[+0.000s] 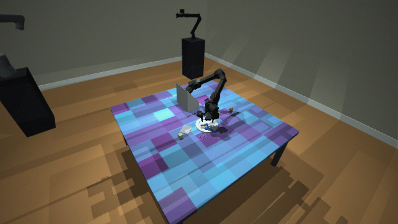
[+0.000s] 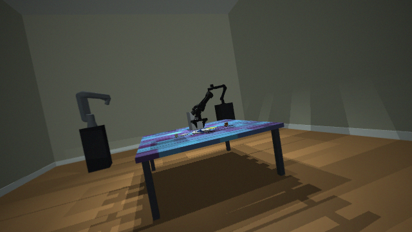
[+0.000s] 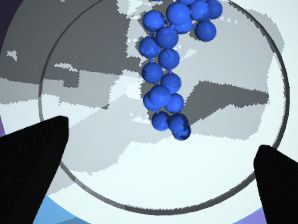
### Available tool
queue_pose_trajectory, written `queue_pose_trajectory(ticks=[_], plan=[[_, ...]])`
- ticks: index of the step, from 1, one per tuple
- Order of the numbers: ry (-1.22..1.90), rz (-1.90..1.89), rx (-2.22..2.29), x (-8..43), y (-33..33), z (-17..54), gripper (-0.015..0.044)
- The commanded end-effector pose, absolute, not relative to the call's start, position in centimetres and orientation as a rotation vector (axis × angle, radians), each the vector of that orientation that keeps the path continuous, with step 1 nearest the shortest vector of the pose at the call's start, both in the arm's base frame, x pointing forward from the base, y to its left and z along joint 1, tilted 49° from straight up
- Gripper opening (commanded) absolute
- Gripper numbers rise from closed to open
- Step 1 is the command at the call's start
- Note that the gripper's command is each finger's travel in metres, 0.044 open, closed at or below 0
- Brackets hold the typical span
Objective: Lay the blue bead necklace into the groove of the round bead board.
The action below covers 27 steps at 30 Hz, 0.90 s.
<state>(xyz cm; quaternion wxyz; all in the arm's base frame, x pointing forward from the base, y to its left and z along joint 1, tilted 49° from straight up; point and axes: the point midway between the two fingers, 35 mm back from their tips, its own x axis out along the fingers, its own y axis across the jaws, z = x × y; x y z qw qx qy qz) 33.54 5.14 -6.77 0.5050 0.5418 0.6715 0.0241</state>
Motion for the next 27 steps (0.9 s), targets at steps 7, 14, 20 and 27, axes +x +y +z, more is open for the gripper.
queue_pose_trajectory(ticks=[7, 14, 20, 27], plan=[[1.315, 0.716, 0.579, 39.1, 3.1, -6.6, 0.0160], [1.099, 0.981, 0.206, 41.5, 2.1, -6.4, 0.0160], [1.071, 1.009, 0.163, 41.7, 2.0, -6.4, 0.0160], [1.071, 1.009, 0.163, 41.7, 2.0, -6.4, 0.0160]])
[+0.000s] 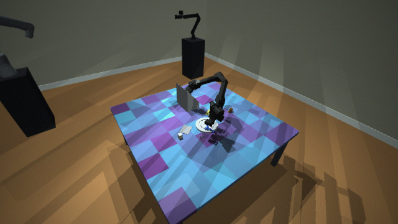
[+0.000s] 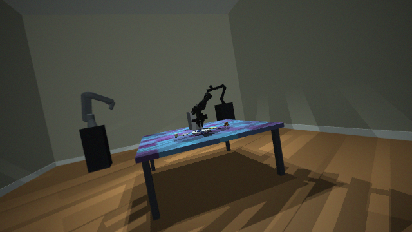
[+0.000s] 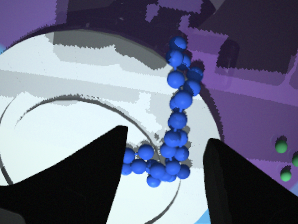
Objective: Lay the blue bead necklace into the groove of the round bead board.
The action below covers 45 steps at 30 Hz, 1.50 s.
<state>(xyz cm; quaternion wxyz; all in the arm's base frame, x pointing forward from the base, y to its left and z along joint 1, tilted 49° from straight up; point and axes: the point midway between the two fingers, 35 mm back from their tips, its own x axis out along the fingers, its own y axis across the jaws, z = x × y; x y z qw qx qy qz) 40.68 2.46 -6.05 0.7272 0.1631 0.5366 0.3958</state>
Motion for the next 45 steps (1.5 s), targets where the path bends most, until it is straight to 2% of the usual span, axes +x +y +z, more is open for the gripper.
queue_pose_trajectory(ticks=[1, 45], plan=[[1.071, 1.009, 0.163, 41.7, 2.0, -6.4, 0.0160], [1.070, 1.010, 0.164, 42.1, 5.1, -9.0, 0.0160]])
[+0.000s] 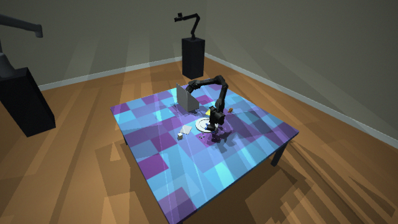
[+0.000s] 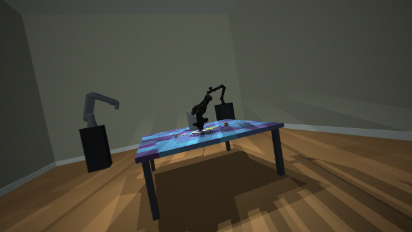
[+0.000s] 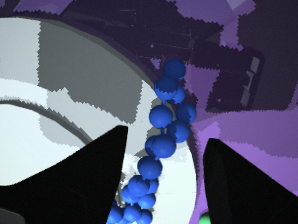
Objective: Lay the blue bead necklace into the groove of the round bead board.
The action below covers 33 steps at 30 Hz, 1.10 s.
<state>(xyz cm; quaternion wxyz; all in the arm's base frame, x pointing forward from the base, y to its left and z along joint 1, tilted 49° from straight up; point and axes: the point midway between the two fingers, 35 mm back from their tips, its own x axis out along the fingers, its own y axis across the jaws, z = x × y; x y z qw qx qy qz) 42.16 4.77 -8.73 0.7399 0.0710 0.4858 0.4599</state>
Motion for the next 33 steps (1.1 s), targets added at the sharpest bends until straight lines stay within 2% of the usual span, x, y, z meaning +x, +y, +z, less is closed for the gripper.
queue_pose_trajectory(ticks=[1, 2, 8, 33], plan=[[1.070, 1.010, 0.164, 42.07, 5.05, -8.98, 0.0160], [1.070, 1.010, 0.164, 42.07, 5.05, -8.98, 0.0160], [1.068, 1.009, 0.157, 42.11, 4.85, -8.84, 0.0003], [1.068, 1.009, 0.157, 42.11, 4.85, -8.84, 0.0000]])
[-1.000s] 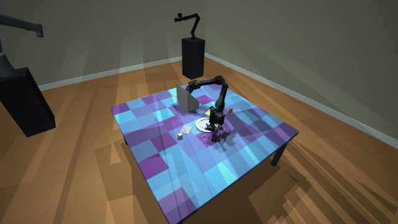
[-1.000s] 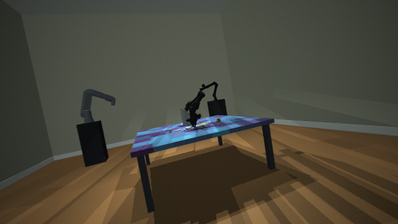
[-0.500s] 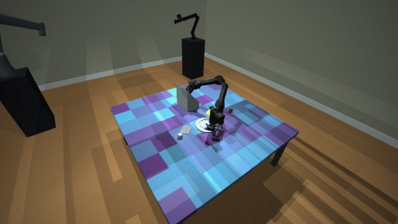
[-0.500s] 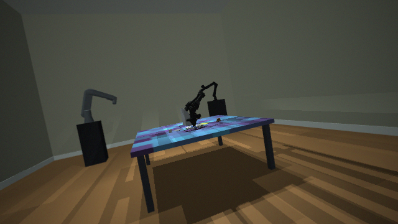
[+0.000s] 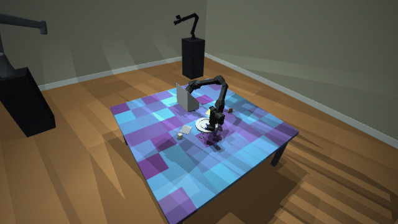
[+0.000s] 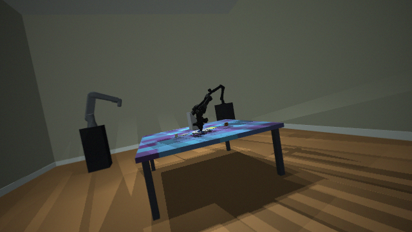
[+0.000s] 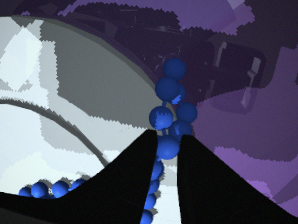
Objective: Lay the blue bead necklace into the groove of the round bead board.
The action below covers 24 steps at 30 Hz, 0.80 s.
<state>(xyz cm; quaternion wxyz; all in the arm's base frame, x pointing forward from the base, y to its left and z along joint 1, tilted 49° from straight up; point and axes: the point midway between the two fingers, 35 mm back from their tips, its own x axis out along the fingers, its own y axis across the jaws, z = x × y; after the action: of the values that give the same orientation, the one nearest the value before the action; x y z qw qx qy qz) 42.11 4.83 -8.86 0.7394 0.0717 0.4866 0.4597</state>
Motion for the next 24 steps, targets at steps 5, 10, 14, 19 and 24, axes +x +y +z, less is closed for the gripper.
queue_pose_trajectory(ticks=[5, 10, 14, 19, 24], plan=[[1.068, 1.009, 0.157, 42.1, 4.9, -8.8, 0.0000], [1.068, 1.009, 0.157, 42.1, 4.9, -8.8, 0.0000], [1.068, 1.009, 0.157, 42.1, 4.8, -8.8, 0.0000], [1.069, 1.009, 0.160, 42.0, 3.8, -7.9, 0.0000], [1.071, 1.009, 0.163, 41.8, 3.0, -7.2, 0.0000]])
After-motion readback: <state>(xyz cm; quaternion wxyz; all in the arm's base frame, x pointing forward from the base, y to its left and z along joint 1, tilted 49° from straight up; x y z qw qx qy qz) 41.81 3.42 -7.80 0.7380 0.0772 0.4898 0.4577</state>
